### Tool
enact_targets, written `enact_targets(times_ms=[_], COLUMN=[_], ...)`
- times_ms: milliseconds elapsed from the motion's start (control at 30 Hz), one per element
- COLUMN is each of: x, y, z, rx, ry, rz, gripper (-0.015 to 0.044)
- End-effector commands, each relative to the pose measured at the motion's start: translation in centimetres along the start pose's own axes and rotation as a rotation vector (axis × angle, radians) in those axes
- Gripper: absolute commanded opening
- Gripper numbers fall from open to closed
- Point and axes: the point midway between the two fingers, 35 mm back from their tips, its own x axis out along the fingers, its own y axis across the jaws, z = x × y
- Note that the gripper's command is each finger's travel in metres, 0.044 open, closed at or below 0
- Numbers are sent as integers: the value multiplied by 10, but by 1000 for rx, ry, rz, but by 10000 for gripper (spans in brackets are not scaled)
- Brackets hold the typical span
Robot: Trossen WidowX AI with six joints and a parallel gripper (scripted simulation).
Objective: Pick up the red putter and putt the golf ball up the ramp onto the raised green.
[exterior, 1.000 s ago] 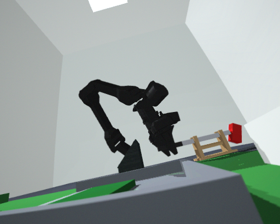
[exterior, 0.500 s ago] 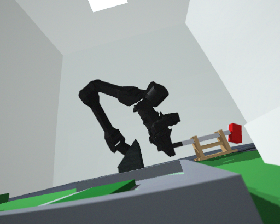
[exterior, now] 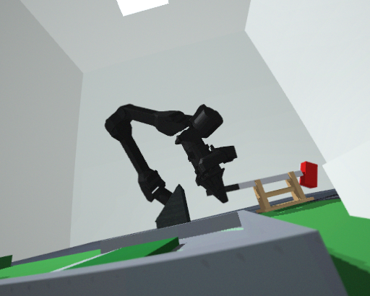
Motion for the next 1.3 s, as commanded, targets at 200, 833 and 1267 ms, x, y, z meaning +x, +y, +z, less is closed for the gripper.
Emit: enact_targets(times_ms=[200, 833, 1267], x=[-68, -112, -143], y=[-2, -30, -41], z=[22, -46, -143], rx=[0, 343, 771], ry=[-23, -15, 16], rz=[-9, -48, -90], gripper=[0, 0, 0])
